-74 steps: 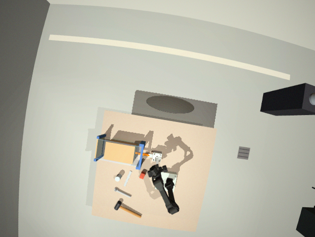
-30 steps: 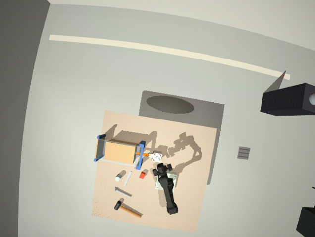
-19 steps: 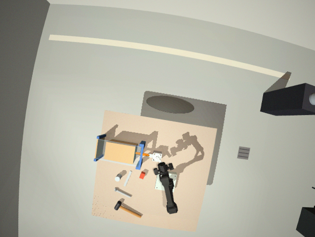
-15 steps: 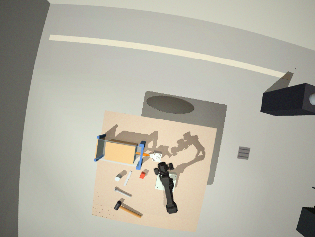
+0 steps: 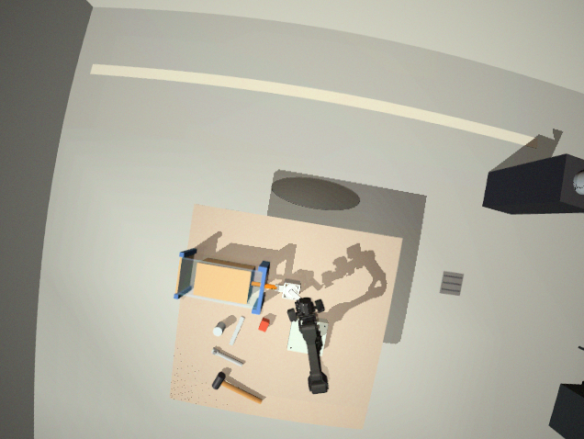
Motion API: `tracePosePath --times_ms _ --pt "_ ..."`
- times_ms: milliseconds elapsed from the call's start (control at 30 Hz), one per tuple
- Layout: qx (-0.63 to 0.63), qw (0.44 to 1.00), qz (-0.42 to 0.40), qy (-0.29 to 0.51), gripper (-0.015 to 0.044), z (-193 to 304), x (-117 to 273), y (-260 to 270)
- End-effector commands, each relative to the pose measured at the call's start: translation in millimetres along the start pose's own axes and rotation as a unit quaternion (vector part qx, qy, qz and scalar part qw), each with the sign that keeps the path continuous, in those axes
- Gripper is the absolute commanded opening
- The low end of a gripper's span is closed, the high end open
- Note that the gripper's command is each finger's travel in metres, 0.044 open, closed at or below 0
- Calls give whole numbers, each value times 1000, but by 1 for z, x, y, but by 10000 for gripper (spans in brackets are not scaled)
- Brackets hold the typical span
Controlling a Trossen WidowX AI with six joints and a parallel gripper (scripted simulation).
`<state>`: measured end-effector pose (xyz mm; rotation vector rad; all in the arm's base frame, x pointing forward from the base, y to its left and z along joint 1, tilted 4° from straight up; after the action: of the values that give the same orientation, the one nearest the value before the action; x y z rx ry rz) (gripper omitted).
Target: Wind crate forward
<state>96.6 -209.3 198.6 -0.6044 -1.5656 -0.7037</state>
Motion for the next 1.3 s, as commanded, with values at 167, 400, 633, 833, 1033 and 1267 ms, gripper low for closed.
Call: tracePosePath --times_ms 167,400,633,833,1033,1267 --pt "-9 1000 18 19 0 -6 -11 -18" --pt "-9 1000 19 19 0 -11 -10 -25" --pt "-8 1000 19 19 0 -16 -10 -31" --pt "-8 1000 19 18 0 -21 -10 -35" --pt "-8 1000 19 18 0 -27 -10 -40" --pt "-8 1000 20 18 0 -33 -10 -45"
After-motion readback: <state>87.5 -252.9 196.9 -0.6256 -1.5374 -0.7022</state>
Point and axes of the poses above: the point midway between the two fingers, 35 mm back from their tips, its own x axis back along the fingers, its own y axis across the jaws, z = x × y, the point moved 9 cm from there along x, back along the fingers, and after that the axes turned 12 degrees about x, right-handed, at the moved point
